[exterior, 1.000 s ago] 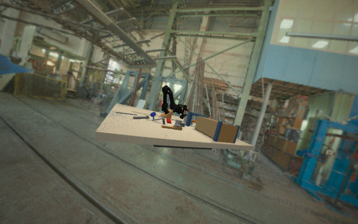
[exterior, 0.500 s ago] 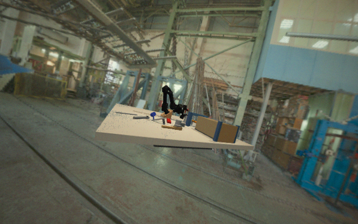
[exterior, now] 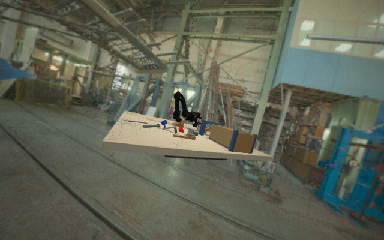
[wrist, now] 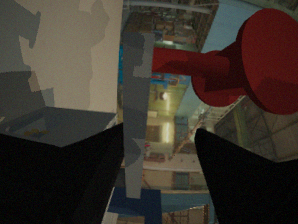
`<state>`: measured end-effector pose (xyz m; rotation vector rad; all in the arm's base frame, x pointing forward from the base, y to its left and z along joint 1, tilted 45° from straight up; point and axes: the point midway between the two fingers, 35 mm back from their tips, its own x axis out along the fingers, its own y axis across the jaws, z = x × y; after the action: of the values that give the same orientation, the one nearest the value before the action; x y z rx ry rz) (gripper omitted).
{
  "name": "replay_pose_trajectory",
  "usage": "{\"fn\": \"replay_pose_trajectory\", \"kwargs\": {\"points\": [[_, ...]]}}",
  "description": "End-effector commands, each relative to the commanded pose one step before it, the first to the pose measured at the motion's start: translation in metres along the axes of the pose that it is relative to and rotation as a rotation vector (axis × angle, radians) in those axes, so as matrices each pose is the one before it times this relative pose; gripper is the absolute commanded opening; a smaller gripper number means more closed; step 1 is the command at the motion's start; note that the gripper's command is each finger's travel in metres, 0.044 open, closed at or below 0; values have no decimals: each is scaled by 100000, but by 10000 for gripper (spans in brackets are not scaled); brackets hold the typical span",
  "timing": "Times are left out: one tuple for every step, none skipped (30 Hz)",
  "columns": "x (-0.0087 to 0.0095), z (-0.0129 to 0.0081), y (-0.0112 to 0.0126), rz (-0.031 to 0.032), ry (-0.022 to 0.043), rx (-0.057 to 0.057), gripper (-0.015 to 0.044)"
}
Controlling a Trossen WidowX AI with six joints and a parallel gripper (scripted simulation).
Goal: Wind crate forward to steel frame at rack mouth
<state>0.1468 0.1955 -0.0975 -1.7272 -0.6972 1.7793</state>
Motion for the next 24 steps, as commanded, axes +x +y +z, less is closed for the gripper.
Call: {"fn": "replay_pose_trajectory", "kwargs": {"points": [[-5, 0, -124, -638, -163, -246, 240], [0, 0, 0, 0, 0, 0, 240], [0, 0, 0, 0, 0, 0, 240], [0, 0, 0, 0, 0, 0, 240], [0, 0, 0, 0, 0, 0, 240], [6, 4, 34, 631, 164, 246, 240], [2, 11, -195, -19, 1, 0, 240], [1, 8, -124, -14, 0, 1, 240], [0, 0, 0, 0, 0, 0, 240], [0, 0, 0, 0, 0, 0, 240], [0, 0, 0, 0, 0, 0, 240], [0, 0, 0, 0, 0, 0, 240], [0, 0, 0, 0, 0, 0, 240], [0, 0, 0, 0, 0, 0, 240], [0, 0, 0, 0, 0, 0, 240], [0, 0, 0, 0, 0, 0, 240], [0, 0, 0, 0, 0, 0, 240], [0, 0, 0, 0, 0, 0, 240], [0, 0, 0, 0, 0, 0, 240], [0, 0, 0, 0, 0, 0, 240], [0, 0, 0, 0, 0, 0, 240], [0, 0, 0, 0, 0, 0, 240], [0, 0, 0, 0, 0, 0, 240], [0, 0, 0, 0, 0, 0, 240]]}}
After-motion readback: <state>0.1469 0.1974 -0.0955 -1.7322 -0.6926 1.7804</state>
